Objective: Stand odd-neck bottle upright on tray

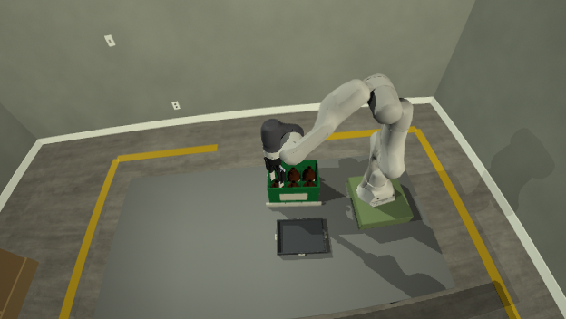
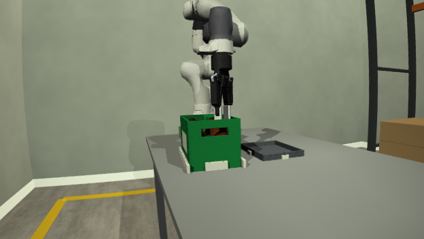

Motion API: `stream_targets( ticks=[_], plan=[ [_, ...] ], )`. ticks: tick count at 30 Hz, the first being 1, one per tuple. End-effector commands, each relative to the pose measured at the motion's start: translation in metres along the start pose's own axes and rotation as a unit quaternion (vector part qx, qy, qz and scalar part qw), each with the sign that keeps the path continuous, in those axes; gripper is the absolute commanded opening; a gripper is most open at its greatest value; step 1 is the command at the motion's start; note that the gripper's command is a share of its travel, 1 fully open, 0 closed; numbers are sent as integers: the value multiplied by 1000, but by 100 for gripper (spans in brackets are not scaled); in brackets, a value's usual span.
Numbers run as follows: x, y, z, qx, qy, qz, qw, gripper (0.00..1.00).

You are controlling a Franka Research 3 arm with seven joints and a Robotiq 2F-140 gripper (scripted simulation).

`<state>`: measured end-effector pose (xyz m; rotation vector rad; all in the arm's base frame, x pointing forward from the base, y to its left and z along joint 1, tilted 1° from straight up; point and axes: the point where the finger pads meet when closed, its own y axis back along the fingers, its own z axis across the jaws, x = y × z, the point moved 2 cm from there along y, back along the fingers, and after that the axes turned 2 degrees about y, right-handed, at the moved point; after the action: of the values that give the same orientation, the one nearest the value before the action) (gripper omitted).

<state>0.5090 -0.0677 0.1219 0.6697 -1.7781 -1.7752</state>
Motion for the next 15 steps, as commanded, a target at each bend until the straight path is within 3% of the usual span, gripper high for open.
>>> stream_targets(
  ticks=[1,15],
  plan=[
    [-1,-4,-2,2,1,-3,1000,44],
    [-1,-12,-2,2,1,-3,1000,44]
  ],
)
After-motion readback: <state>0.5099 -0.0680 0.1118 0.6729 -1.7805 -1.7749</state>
